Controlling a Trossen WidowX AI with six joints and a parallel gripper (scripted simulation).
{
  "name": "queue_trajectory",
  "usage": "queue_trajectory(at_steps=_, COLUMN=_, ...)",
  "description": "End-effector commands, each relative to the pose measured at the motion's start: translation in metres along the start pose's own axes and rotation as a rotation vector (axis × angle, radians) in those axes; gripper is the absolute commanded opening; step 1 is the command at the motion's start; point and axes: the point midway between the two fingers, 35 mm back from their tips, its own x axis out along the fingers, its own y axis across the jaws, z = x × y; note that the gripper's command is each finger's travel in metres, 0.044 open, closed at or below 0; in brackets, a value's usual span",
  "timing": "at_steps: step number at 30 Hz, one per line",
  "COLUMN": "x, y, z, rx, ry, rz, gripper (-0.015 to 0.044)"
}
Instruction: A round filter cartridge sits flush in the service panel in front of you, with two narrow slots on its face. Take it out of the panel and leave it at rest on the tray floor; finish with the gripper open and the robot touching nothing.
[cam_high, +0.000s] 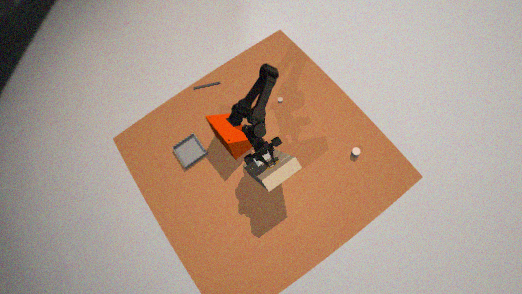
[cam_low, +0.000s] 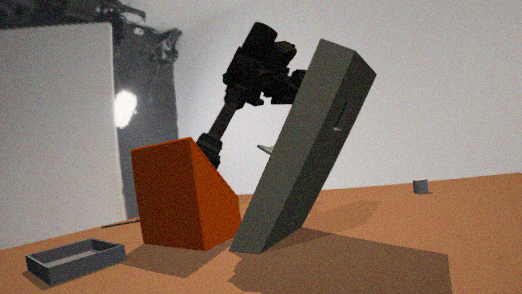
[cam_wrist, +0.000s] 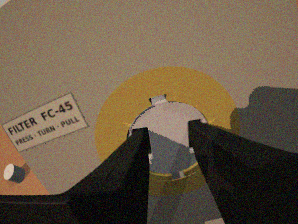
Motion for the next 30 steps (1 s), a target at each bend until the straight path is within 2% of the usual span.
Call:
queue_trajectory(at_steps=1, x=0.0049, y=-0.0009, z=-0.0040, rx=0.008, ry=0.016, rz=0.001, gripper=0.0117)
queue_trajectory(at_steps=30, x=0.0067, y=0.0006, z=-0.0012, rx=0.002, ry=0.005, rz=0.006, gripper=0.0111)
